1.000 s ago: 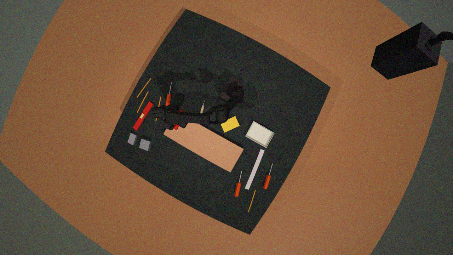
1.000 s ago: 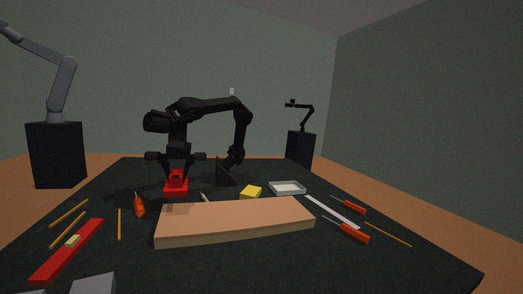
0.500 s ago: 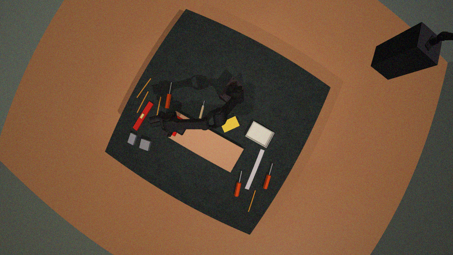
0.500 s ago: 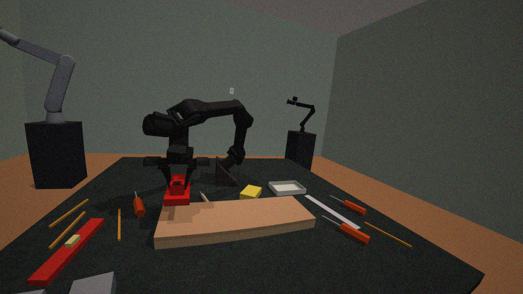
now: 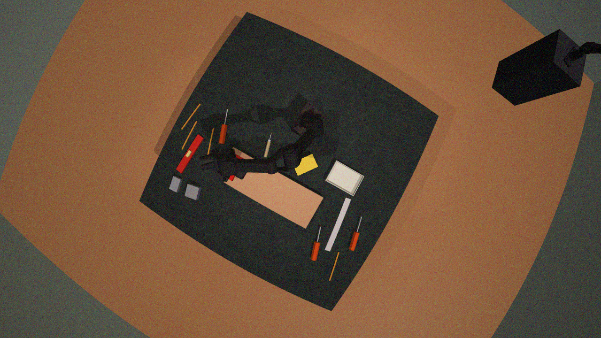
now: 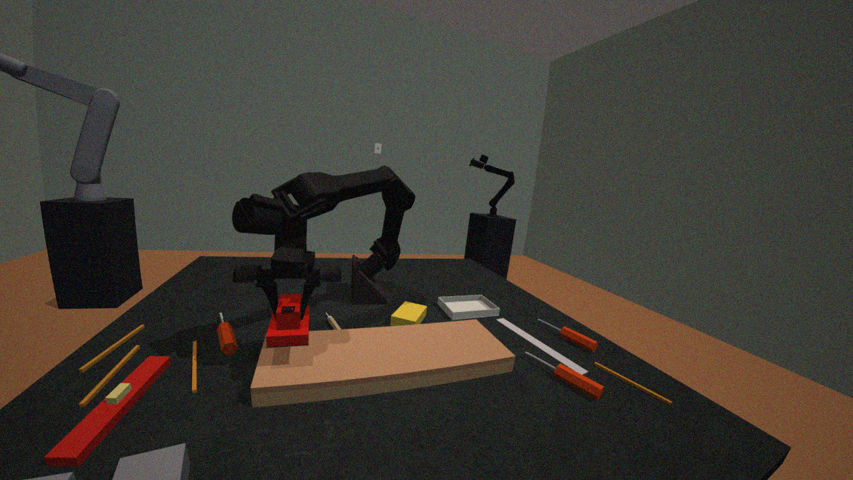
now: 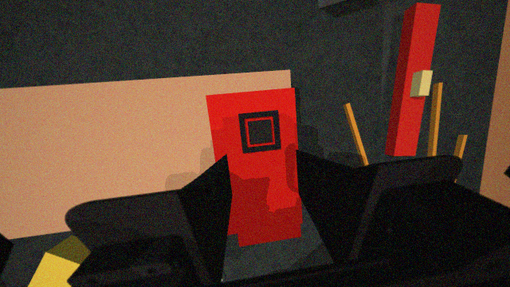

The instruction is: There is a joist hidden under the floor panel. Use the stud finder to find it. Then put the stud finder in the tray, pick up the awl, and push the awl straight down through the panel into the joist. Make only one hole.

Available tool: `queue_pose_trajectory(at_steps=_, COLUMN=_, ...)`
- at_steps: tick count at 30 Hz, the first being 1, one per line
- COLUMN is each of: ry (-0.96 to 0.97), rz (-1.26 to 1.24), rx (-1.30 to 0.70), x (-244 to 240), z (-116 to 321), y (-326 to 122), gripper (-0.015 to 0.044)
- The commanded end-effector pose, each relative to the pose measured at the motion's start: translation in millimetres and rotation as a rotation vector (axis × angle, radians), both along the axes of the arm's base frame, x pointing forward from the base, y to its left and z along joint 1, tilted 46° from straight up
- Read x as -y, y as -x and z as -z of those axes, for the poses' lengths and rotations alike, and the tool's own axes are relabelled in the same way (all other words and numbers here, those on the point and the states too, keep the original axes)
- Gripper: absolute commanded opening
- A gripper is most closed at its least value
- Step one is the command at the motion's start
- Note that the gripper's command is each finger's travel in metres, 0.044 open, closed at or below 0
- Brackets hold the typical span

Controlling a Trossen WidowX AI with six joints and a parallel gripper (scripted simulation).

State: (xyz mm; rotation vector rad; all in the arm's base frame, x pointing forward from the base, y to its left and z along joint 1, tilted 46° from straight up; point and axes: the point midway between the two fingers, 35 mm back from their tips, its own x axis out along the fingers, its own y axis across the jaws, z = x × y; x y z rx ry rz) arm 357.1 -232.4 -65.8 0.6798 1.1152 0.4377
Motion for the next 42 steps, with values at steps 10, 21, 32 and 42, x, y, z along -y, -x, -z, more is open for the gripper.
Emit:
queue_pose_trajectory(at_steps=10, ry=-0.006, rz=0.008, rx=0.001, x=-11.9, z=11.7, y=-1.6, gripper=0.0)
queue_pose_trajectory(at_steps=21, ry=-0.007, rz=0.008, rx=0.002, x=-21.6, z=20.9, y=-2.8, gripper=0.0)
queue_pose_trajectory(at_steps=32, ry=-0.008, rz=0.008, rx=0.002, x=-32.6, z=31.7, y=-4.6, gripper=0.0)
queue_pose_trajectory(at_steps=42, ry=-0.009, rz=0.008, rx=0.002, x=-40.8, z=33.5, y=-5.3, gripper=0.0)
